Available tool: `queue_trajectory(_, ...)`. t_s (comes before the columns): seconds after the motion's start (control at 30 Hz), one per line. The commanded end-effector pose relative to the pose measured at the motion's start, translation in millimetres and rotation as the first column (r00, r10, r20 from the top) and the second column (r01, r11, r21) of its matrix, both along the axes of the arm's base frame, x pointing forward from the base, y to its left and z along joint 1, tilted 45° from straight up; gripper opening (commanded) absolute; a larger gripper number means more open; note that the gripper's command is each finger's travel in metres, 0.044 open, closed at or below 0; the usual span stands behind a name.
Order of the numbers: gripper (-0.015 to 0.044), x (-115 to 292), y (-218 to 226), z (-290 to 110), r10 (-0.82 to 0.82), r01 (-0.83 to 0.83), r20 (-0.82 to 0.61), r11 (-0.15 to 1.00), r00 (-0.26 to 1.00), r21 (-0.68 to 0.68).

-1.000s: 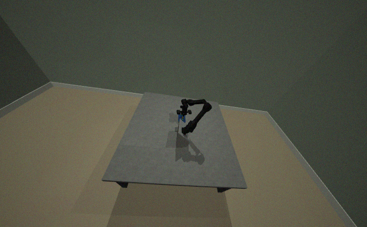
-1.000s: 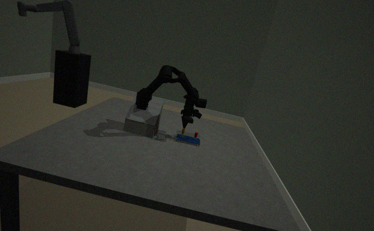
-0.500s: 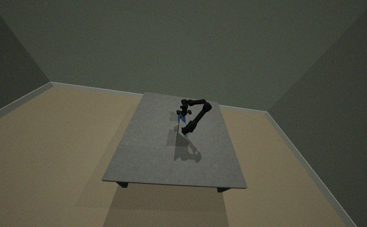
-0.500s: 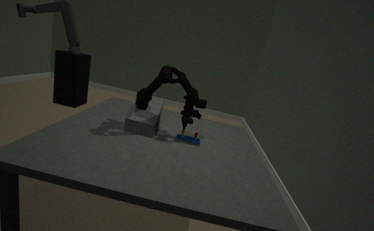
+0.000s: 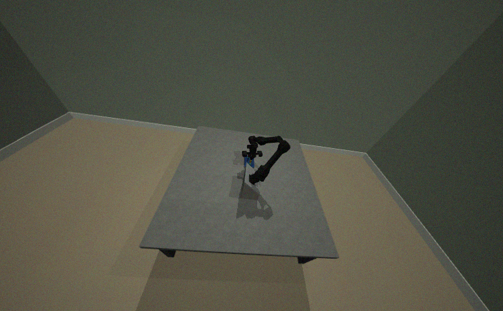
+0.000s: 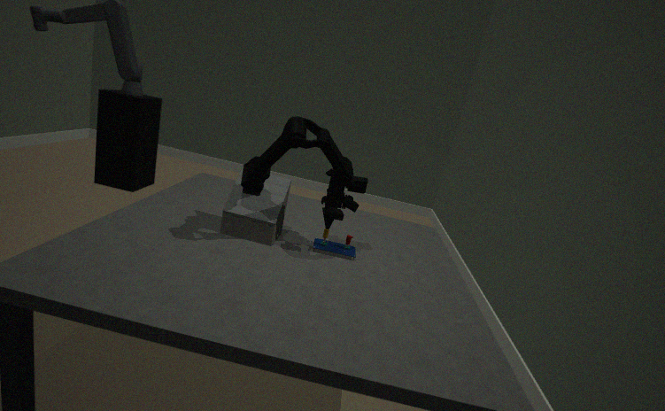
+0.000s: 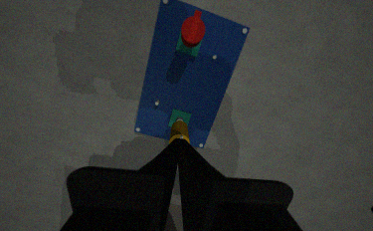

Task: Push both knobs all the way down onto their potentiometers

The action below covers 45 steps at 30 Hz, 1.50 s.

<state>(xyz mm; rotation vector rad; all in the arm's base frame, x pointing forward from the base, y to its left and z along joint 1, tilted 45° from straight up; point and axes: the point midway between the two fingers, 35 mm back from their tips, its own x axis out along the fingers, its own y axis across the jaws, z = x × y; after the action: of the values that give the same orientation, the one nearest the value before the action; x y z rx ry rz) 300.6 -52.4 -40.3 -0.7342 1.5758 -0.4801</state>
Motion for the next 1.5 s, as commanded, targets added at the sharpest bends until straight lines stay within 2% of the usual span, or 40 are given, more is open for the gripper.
queue_trajectory(0.0,0.0000,-1,-1,-1,0.001,-0.001,-0.004,1.000,1.000,-0.003)
queue_trajectory(1.47,0.0000,-1,-12,-12,0.001,-0.001,-0.005,1.000,1.000,-0.005)
